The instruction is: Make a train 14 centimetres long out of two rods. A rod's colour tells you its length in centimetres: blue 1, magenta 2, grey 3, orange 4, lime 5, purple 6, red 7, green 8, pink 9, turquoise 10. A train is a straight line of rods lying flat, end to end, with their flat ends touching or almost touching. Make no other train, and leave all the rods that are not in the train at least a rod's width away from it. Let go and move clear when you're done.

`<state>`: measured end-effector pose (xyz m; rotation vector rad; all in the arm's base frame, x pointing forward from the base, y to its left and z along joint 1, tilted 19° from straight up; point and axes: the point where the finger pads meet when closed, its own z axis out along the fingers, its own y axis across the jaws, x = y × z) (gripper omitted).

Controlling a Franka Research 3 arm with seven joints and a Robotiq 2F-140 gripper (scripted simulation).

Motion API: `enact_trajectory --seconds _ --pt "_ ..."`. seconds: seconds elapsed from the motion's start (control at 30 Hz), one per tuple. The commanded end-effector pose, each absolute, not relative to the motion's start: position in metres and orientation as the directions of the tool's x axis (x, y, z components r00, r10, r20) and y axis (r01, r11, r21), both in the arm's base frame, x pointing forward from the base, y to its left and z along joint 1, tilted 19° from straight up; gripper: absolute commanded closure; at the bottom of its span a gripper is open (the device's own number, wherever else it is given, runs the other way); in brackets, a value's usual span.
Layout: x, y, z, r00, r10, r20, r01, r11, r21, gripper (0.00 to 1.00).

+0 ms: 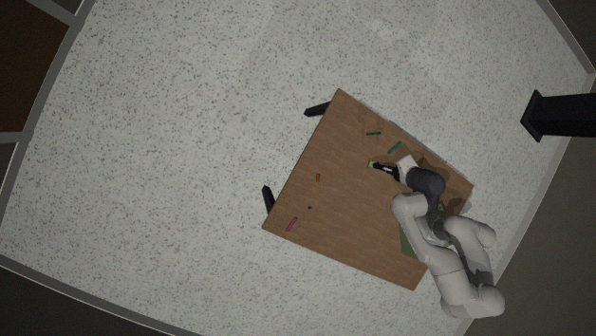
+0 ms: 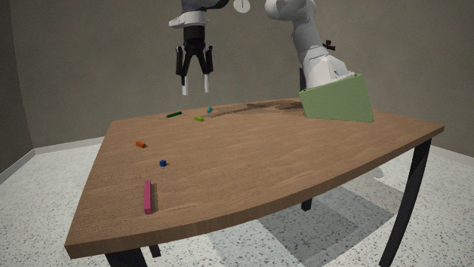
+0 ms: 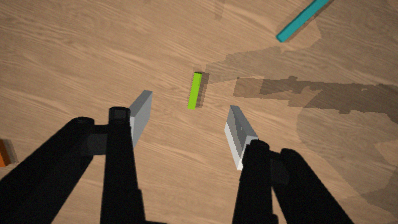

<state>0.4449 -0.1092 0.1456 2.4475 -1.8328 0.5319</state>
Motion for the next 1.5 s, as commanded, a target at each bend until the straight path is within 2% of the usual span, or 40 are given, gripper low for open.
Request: enact_trajectory --seconds 0.0,0.6,0.93,1.47 --pt "0.441 -0.108 0.144 0.228 -0.932 0.283 -0.944 -0.283 -0.17 0.0" --pt "0.443 -0.106 0.144 0.242 -0.928 0.284 -0.941 -0.296 -0.165 0.0" --pt "0.481 -0.063 0.143 0.546 -0.782 0.301 -0.81 -0.584 -0.047 0.0" --pt "0.52 -0.009 0.139 0.809 -0.517 0.279 -0.555 -0.828 0.073 0.0"
